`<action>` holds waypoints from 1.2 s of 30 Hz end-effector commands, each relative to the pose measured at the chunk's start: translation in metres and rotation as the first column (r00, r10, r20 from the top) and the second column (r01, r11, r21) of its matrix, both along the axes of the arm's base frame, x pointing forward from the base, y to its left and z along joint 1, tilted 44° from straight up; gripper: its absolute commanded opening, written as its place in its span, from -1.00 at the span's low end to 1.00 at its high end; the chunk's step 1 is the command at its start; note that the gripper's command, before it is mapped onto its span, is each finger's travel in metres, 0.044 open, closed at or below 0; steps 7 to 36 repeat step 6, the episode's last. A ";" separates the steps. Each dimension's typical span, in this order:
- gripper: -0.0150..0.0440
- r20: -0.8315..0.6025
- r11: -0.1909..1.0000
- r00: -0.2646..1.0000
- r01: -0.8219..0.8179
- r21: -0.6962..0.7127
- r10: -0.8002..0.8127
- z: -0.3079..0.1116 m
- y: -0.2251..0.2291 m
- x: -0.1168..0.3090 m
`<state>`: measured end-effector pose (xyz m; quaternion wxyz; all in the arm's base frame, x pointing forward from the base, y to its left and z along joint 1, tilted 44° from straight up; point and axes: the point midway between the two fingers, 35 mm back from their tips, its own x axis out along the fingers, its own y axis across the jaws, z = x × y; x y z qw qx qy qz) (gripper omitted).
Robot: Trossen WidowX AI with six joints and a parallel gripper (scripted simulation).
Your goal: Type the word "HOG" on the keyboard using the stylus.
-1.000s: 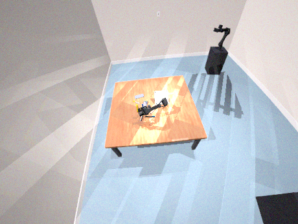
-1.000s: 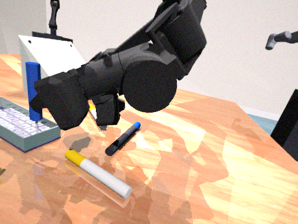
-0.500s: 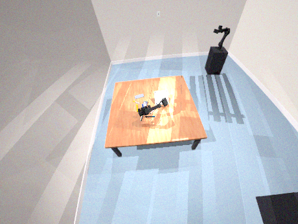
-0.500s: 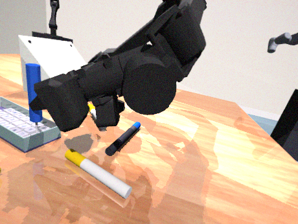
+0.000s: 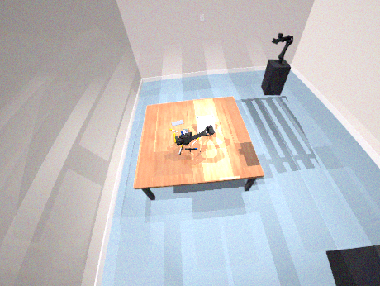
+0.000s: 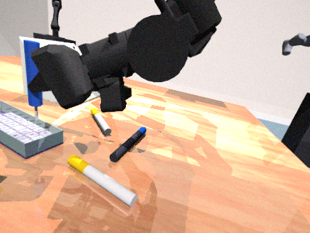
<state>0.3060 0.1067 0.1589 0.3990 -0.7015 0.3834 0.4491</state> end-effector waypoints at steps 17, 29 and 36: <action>-0.22 0.000 1.000 1.000 0.000 0.000 0.000 0.000 0.000 0.000; -0.22 0.000 1.000 1.000 0.000 0.000 0.000 0.000 0.000 0.000; -0.22 0.000 1.000 1.000 0.000 0.000 0.000 0.000 0.000 0.000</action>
